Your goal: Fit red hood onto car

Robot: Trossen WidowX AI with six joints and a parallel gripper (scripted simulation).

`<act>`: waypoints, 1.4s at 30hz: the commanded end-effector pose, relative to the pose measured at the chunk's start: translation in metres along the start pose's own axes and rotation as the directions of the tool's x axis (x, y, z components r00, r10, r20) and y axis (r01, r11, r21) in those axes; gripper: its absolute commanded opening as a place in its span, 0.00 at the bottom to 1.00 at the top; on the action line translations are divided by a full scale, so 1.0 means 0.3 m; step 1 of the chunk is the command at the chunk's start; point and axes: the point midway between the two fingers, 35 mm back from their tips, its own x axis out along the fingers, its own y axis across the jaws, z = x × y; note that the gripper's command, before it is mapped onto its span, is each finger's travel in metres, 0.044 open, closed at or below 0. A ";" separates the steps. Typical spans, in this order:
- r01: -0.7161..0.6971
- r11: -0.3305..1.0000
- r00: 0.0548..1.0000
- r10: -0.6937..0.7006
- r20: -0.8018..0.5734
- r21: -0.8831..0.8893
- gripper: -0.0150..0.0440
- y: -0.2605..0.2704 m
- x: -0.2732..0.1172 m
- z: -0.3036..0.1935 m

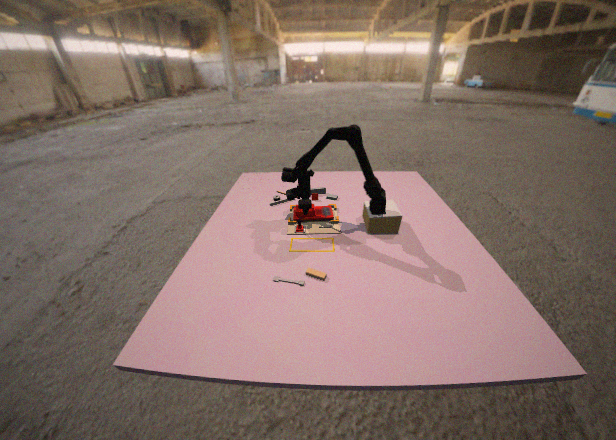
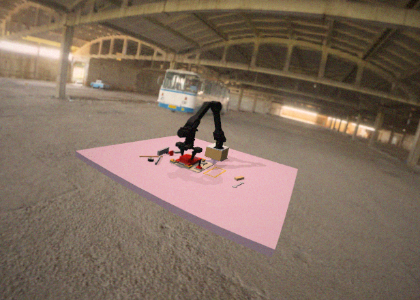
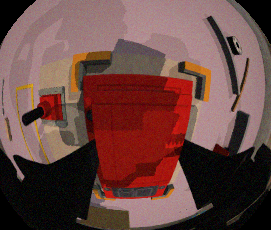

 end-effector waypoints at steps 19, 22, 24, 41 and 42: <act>0.000 1.000 1.000 0.000 -0.001 0.000 1.00 -0.001 -0.037 0.005; 0.000 1.000 1.000 0.000 -0.005 0.000 1.00 -0.002 -0.120 0.011; 0.000 1.000 1.000 0.000 -0.008 0.000 1.00 -0.002 -0.193 0.010; 0.000 1.000 1.000 0.000 -0.010 0.000 1.00 0.000 -0.252 0.005; 0.000 1.000 1.000 0.000 -0.010 0.000 1.00 0.000 -0.252 0.005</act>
